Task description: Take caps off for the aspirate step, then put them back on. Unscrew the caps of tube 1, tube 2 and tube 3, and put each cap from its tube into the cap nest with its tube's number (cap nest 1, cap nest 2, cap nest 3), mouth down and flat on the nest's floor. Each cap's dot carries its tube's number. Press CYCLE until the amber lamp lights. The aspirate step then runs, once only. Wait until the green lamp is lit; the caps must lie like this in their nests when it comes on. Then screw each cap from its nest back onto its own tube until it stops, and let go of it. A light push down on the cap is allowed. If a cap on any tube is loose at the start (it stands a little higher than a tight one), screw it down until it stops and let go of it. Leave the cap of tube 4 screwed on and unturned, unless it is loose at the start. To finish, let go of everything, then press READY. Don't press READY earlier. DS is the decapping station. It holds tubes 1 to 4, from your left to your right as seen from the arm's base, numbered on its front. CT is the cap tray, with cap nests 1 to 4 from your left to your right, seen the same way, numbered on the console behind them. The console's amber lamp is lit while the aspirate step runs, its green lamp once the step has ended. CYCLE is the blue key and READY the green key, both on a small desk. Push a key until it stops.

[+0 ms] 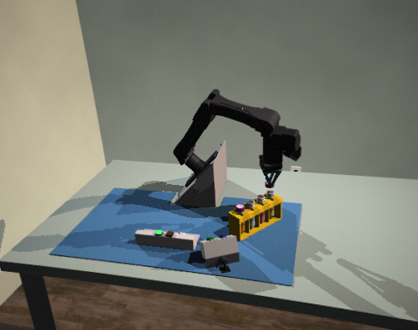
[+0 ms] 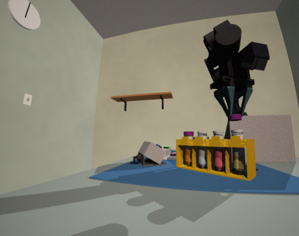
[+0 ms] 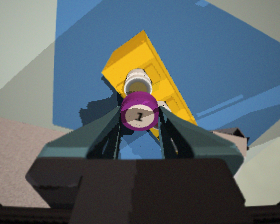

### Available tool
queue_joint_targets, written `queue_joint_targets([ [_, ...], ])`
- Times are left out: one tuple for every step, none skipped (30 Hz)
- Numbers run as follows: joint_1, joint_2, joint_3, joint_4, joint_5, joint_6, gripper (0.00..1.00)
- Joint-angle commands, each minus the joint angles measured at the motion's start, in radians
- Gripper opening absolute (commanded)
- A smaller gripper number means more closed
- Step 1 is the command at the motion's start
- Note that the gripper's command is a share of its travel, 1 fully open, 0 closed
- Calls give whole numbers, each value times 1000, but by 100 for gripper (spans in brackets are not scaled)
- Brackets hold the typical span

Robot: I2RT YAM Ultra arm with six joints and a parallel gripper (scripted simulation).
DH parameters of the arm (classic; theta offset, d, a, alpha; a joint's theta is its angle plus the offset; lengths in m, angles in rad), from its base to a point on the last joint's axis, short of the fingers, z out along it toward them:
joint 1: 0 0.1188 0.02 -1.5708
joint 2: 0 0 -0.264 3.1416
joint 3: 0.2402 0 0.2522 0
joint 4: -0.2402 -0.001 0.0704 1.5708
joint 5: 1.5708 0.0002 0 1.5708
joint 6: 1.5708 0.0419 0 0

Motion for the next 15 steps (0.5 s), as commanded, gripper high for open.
queue_joint_targets([
  [12,-9,12,1,-8,1,0],
  [12,-9,12,1,-8,1,0],
  [12,-9,12,1,-8,1,0],
  [12,-9,12,1,-8,1,0],
  [12,-9,12,1,-8,1,0],
  [12,-9,12,1,-8,1,0],
  [12,-9,12,1,-8,1,0],
  [10,-8,1,13,-6,-1,0],
  [7,-9,-11,25,-5,-2,0],
  [5,-9,-23,37,-3,-4,0],
  [3,-9,-34,49,-2,-6,0],
  [1,-8,-45,60,0,-8,0],
  [-2,-8,-55,72,2,-9,0],
  [-4,-7,-66,83,3,-11,0],
  [-6,-7,-76,95,5,-13,0],
])
